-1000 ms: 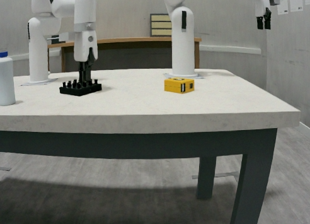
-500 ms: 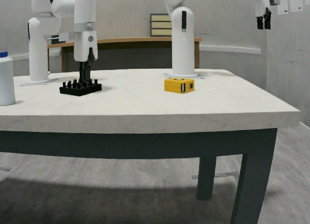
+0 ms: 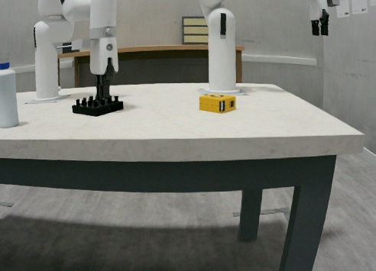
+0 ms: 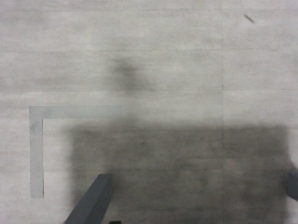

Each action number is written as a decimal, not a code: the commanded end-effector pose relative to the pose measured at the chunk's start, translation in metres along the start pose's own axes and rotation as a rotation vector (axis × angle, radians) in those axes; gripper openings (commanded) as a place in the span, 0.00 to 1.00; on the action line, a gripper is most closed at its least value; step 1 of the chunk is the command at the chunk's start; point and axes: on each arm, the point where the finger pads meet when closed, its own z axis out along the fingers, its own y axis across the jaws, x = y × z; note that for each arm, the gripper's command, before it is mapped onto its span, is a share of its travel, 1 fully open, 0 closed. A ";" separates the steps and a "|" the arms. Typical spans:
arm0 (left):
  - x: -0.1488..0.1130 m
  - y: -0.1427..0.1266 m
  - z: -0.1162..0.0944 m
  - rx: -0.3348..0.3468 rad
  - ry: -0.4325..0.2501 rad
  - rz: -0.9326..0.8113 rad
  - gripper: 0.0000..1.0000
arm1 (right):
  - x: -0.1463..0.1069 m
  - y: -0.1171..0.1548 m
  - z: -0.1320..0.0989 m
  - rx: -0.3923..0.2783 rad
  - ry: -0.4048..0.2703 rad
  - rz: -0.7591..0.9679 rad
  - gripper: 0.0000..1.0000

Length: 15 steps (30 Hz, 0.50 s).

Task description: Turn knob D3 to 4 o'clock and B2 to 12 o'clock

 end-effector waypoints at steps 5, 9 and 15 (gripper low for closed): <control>0.001 0.000 -0.002 0.000 0.004 0.000 1.00 | 0.000 -0.001 -0.001 0.004 -0.001 0.091 0.10; 0.001 0.000 -0.002 0.000 0.004 0.000 1.00 | 0.000 -0.001 -0.001 0.004 -0.001 0.167 0.10; 0.001 0.000 -0.002 0.000 0.004 0.000 1.00 | 0.000 -0.001 -0.001 0.004 -0.001 0.258 0.10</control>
